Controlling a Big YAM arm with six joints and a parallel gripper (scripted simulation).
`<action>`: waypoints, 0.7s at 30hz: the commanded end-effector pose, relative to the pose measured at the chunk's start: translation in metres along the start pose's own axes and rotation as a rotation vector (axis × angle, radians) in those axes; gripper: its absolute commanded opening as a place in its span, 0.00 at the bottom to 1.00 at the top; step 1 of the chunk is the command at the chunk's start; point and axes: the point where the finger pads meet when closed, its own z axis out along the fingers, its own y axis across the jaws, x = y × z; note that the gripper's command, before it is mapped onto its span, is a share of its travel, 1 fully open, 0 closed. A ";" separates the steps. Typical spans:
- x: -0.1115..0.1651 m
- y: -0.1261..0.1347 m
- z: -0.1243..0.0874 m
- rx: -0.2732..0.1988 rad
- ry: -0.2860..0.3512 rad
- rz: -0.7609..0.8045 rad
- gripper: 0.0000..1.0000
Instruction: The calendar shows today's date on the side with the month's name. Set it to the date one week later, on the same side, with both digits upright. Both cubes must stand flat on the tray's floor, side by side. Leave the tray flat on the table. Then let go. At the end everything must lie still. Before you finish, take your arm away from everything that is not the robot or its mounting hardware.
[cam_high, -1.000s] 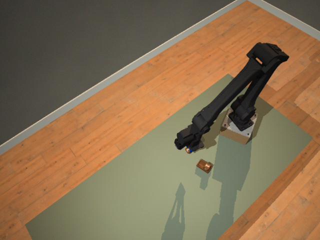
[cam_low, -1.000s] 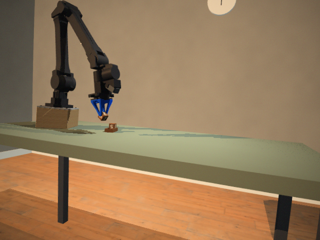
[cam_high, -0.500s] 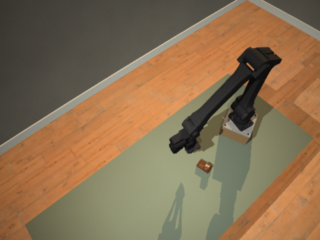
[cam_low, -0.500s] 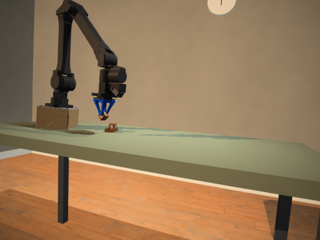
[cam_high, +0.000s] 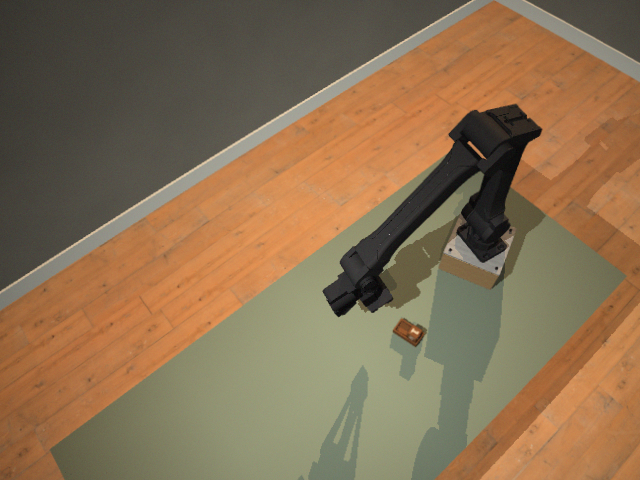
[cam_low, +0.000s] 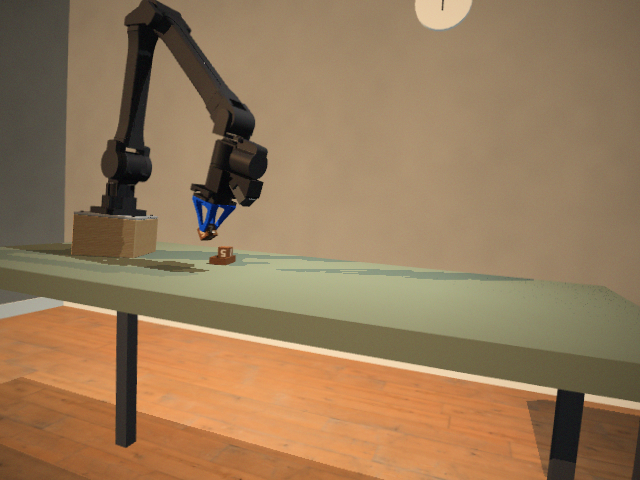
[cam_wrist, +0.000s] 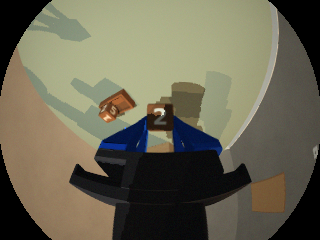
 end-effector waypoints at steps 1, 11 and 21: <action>-0.018 -0.004 -0.013 -0.006 0.014 0.001 0.27; -0.017 -0.003 -0.011 -0.006 0.227 0.001 0.27; -0.017 -0.003 -0.008 -0.005 0.379 -0.004 0.27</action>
